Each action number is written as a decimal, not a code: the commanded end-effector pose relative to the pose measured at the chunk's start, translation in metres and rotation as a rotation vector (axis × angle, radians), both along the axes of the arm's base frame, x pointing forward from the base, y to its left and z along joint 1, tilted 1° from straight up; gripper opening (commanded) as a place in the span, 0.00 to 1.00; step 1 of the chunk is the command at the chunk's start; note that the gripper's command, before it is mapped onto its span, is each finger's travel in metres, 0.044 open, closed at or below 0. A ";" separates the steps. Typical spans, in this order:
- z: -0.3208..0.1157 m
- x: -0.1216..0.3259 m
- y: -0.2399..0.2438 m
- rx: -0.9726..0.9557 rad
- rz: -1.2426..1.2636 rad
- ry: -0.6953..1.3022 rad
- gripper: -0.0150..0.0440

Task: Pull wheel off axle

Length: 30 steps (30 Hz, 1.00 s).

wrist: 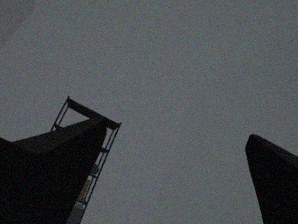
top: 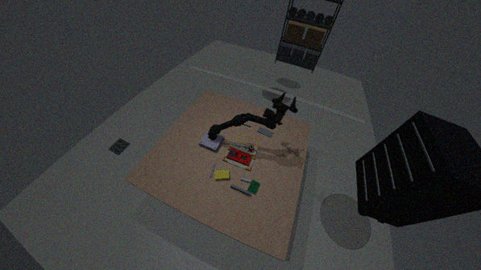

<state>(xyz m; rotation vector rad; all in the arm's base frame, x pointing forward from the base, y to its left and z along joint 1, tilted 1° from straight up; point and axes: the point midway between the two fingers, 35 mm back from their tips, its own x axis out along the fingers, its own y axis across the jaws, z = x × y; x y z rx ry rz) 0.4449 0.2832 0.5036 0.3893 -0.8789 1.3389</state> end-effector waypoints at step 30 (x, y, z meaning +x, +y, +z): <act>-0.139 0.129 -0.014 -0.051 -0.037 1.380 0.76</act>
